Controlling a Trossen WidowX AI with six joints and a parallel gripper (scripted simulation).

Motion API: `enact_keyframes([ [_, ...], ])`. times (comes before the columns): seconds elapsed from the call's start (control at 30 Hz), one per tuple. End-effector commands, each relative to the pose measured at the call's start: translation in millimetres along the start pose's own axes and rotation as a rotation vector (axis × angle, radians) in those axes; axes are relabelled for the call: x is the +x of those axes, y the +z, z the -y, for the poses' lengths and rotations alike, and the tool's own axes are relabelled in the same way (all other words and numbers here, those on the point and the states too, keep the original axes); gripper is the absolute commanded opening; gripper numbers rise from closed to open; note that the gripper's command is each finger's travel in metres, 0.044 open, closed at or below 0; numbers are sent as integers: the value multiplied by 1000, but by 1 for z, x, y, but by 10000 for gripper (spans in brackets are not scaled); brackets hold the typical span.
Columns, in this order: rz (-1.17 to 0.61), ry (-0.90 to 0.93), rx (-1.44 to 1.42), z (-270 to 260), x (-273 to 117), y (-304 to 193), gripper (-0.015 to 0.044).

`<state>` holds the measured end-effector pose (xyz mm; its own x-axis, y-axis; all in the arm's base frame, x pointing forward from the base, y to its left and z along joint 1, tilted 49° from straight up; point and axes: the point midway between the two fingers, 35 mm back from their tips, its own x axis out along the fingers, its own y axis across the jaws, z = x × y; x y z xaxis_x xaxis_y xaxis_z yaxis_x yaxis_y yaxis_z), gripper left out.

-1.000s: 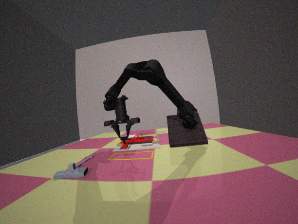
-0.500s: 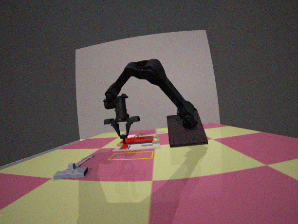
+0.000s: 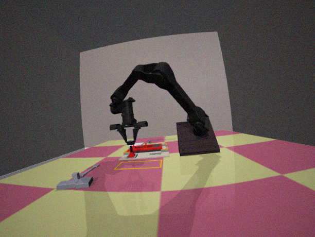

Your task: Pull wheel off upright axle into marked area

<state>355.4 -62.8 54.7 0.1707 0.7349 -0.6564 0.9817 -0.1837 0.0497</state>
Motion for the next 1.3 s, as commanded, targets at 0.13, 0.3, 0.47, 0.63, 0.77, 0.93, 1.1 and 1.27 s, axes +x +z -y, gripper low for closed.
enact_keyframes([
  [0.13, 6, 6, -5, 0, -30, 0, 0],
  [0.3, 3, 7, 1, 2, -25, -5, 0],
  [0.47, 5, 6, -1, 9, -26, -22, 0],
  [0.63, 6, 6, -2, 18, -28, -40, 0],
  [0.77, 6, 5, -2, 25, -29, -53, 0],
  [0.93, 5, 5, -2, 35, -30, -69, 0],
  [1.1, 4, 4, -2, 46, -30, -84, 0],
  [1.27, 3, 4, -2, 57, -30, -98, 0],
])
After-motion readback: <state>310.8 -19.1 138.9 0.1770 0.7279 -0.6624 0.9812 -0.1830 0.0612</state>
